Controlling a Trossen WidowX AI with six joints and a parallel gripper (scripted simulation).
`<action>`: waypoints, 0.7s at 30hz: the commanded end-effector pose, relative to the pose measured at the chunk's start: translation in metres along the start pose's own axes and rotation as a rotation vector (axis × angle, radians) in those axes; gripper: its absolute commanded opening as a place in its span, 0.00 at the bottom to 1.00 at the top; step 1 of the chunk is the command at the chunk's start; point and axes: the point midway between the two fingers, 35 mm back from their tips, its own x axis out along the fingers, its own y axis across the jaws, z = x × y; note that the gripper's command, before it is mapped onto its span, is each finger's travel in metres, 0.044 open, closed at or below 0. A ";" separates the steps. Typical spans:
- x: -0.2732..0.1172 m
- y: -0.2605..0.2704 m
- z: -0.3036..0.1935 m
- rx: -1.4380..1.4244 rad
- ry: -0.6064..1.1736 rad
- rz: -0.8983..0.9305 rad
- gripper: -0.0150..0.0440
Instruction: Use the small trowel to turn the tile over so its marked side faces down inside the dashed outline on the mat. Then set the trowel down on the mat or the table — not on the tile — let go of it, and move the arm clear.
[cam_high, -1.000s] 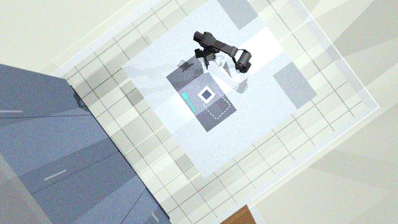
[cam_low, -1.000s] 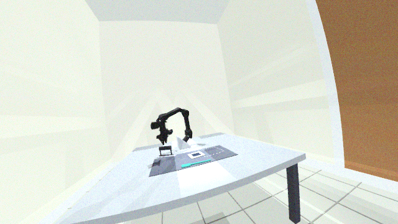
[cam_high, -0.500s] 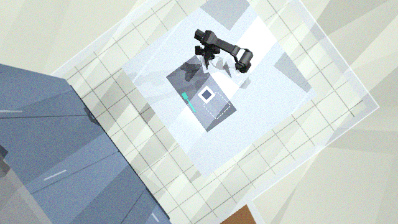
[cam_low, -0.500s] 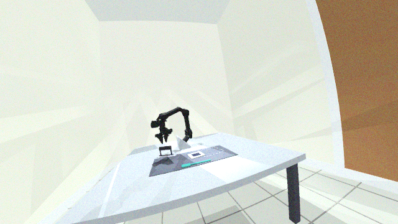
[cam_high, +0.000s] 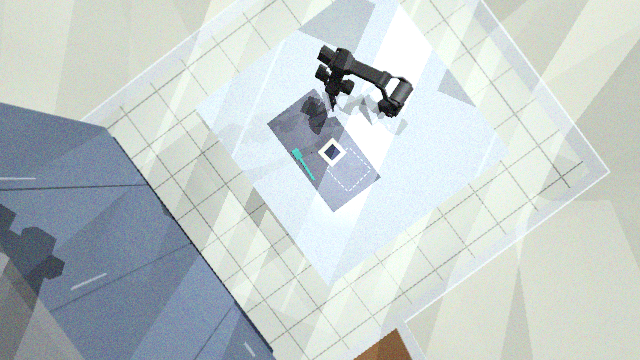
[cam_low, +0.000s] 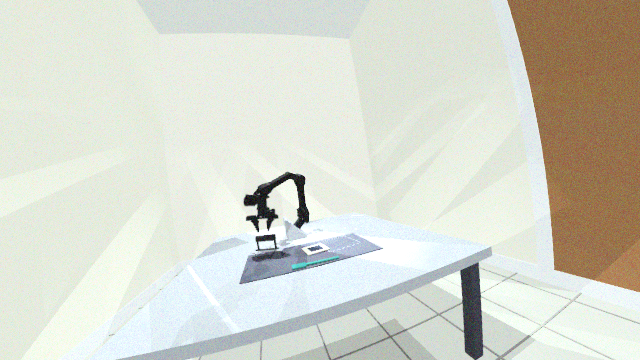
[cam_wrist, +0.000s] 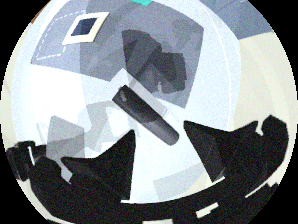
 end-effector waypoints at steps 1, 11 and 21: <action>0.003 0.001 -0.002 0.154 -0.032 -0.031 0.76; 0.008 0.003 -0.005 0.486 -0.110 -0.086 0.76; 0.012 0.007 -0.008 0.813 -0.207 -0.117 0.76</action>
